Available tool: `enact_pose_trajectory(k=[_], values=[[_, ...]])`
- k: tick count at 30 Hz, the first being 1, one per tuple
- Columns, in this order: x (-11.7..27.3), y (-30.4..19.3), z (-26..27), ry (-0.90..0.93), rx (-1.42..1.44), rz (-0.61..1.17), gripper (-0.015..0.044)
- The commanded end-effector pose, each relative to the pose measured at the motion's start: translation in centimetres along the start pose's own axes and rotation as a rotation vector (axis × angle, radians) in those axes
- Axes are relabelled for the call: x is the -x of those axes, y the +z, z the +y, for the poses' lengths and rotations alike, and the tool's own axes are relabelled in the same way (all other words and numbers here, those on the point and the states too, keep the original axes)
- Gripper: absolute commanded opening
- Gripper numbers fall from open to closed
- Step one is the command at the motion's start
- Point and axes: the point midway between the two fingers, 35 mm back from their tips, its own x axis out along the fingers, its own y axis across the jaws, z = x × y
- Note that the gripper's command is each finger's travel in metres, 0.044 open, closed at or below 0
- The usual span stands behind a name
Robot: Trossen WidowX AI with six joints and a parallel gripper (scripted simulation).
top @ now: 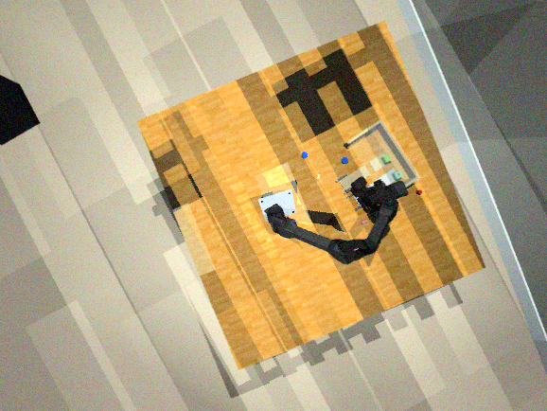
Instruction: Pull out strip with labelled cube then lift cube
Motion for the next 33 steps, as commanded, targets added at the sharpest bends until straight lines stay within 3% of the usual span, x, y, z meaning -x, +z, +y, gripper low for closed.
enact_pose_trajectory(k=[1, 33], values=[[-0.19, -0.05, -0.03, -0.002, 0.003, 0.003, 0.0], [-0.47, -0.27, -0.02, -0.002, 0.003, 0.003, 0.0]])
